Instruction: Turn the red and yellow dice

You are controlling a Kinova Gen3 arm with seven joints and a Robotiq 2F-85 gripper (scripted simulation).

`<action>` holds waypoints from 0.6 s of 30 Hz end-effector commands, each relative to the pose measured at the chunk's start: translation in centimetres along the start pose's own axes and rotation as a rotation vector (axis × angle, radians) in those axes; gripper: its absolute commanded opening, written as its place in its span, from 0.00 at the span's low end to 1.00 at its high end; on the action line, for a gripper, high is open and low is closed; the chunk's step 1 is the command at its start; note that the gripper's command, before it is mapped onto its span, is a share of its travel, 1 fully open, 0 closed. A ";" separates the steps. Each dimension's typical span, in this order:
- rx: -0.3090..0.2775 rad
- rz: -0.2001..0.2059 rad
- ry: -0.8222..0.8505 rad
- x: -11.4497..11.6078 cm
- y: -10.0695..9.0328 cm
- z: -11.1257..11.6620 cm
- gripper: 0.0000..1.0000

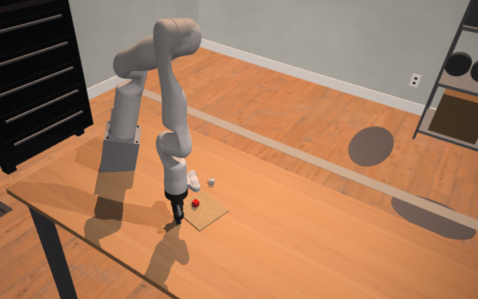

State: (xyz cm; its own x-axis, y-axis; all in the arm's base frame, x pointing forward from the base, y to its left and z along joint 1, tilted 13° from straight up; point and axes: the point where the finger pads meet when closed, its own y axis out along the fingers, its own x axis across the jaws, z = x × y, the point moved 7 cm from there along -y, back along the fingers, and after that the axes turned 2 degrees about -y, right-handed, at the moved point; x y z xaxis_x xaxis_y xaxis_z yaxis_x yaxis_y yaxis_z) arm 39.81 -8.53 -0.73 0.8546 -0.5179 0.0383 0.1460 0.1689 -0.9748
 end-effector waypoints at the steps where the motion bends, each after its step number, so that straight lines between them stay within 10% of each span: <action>1: 0.000 -0.001 0.000 0.0 0.0 0.0 0.15; 18: 0.000 -0.001 0.000 0.0 -0.3 0.0 0.15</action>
State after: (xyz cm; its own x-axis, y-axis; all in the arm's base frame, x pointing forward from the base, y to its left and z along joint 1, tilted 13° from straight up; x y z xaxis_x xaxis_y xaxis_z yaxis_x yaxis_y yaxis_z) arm 39.76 -8.54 -0.69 0.8544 -0.5183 0.0366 0.1448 0.1698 -0.9748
